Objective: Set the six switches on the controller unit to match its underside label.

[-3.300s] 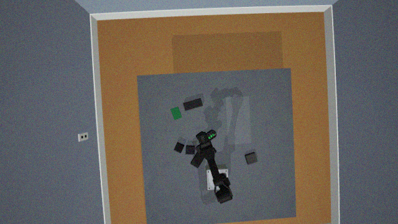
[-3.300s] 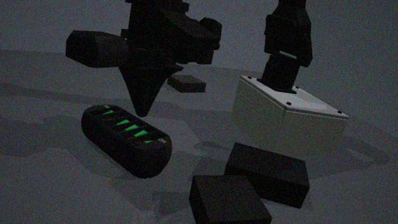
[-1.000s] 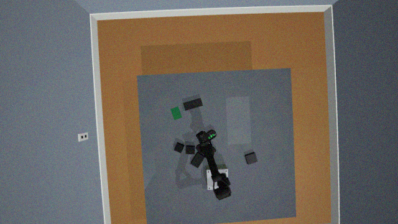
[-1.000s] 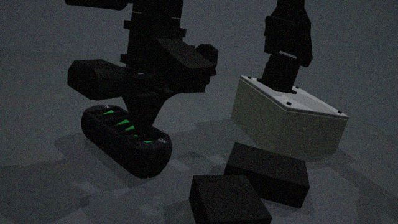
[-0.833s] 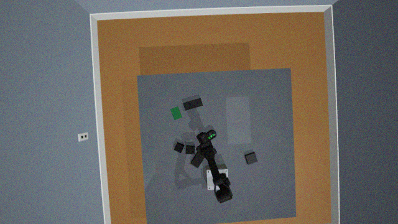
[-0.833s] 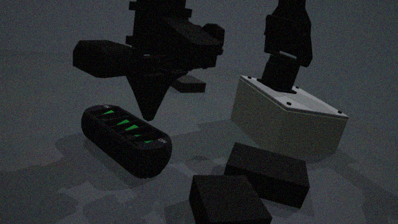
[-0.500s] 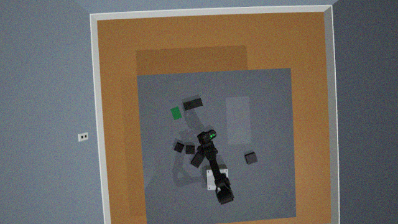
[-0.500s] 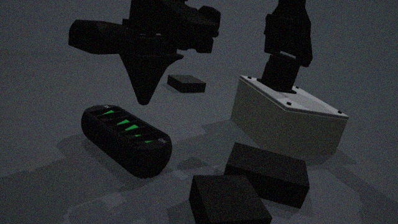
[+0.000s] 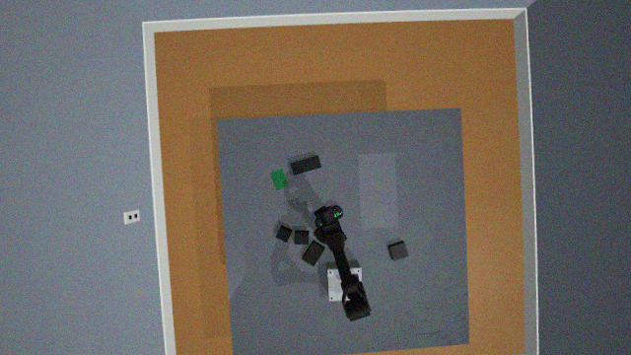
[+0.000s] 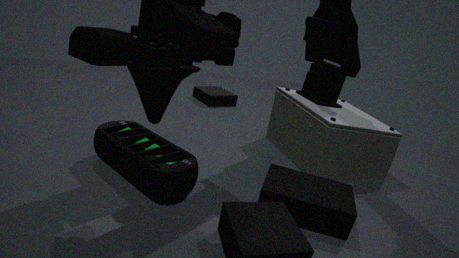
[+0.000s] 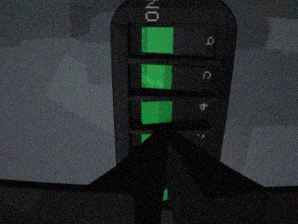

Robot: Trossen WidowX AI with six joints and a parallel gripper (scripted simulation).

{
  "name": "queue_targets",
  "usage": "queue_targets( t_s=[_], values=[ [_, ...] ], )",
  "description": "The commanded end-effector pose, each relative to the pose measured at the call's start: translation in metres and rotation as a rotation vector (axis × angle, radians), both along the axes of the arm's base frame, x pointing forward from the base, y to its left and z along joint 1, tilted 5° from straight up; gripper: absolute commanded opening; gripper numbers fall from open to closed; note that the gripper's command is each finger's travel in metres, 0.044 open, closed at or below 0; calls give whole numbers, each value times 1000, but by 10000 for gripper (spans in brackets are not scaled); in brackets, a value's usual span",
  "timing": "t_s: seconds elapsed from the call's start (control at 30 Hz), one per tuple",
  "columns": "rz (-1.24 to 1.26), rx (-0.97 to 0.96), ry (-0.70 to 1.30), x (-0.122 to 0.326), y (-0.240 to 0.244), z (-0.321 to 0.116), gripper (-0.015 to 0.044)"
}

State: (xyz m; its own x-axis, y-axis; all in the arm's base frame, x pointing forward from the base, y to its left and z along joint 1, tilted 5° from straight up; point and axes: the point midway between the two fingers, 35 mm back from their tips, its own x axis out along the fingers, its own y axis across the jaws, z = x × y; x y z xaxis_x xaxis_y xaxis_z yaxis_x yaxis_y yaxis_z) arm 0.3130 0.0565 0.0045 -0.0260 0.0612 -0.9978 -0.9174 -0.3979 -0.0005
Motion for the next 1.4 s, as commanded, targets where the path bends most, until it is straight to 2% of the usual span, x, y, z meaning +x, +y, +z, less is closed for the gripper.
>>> queue_targets(
  t_s=[0.0,0.7,1.37],
  values=[
    [3,-5,15,-4,-1,-12,0],
    [3,-5,15,-6,1,-36,0],
    [3,-5,15,-6,1,-36,0]
  ],
)
